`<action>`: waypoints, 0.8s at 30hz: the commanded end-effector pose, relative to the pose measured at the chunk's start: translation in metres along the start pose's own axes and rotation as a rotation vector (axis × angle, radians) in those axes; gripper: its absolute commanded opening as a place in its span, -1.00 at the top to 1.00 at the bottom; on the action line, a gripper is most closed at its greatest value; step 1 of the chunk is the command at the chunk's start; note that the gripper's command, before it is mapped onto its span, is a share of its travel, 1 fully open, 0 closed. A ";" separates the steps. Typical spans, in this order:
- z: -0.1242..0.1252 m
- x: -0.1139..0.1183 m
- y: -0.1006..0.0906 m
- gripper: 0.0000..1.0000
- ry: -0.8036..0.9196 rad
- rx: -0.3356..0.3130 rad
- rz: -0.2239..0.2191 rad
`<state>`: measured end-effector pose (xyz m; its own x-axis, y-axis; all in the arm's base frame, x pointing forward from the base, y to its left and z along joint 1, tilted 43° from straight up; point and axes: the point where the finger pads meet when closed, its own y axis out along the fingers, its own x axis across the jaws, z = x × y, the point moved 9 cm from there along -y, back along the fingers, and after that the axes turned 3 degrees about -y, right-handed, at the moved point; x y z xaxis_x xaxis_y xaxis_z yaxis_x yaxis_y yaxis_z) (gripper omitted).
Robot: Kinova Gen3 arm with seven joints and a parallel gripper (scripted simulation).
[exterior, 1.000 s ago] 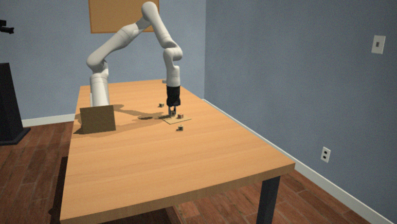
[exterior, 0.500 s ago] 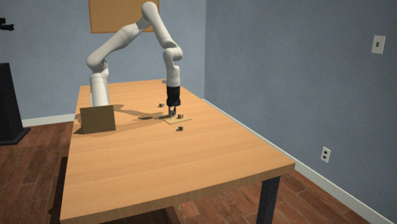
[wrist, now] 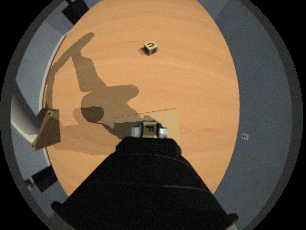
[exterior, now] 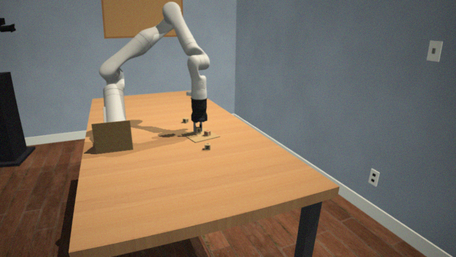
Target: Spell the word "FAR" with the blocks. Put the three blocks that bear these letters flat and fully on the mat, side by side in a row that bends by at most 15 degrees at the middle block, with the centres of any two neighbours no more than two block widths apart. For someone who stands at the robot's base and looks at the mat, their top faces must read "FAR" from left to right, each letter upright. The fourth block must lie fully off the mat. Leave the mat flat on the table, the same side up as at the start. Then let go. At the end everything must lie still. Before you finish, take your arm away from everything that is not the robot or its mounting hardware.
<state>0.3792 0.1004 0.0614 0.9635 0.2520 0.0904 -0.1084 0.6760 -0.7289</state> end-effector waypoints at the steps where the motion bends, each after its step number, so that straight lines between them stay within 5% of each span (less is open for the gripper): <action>1: 0.000 0.000 0.002 0.01 0.000 -0.002 -0.003; 11: 0.000 0.000 0.002 0.01 0.000 -0.002 -0.003; 24: 0.000 0.000 0.002 -0.58 0.000 -0.002 -0.003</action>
<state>0.3792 0.1004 0.0614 0.9635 0.2520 0.0904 -0.1084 0.6760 -0.7289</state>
